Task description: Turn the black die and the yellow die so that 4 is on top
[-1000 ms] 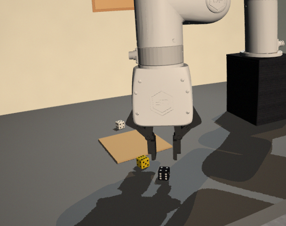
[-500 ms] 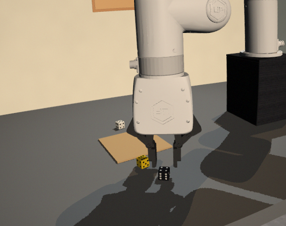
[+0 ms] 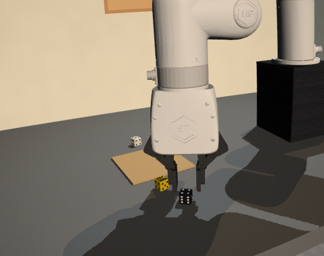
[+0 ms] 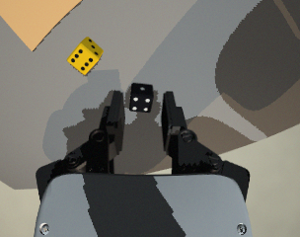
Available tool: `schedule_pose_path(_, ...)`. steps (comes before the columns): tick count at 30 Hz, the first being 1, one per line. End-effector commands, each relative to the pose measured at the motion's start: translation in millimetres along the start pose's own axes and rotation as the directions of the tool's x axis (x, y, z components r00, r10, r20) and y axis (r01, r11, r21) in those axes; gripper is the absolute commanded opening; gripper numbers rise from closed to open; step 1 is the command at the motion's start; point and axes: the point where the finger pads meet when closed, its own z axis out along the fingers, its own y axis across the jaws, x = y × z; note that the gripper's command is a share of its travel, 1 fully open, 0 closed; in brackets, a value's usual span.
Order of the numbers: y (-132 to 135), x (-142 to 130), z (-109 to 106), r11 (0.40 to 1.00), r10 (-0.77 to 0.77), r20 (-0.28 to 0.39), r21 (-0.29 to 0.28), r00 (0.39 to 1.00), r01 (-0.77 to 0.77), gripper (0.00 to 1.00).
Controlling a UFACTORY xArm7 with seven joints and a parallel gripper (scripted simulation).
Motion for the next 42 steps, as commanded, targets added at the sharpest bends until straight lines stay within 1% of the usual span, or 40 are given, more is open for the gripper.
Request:
schedule_pose_path(1,-1.1,-1.2,-1.1,1.0,0.0,0.003,0.002,1.0,0.0,0.36)
schedule_pose_path(42,-2.0,-2.4,-1.1,1.0,0.0,0.003,0.002,1.0,0.0,0.36)
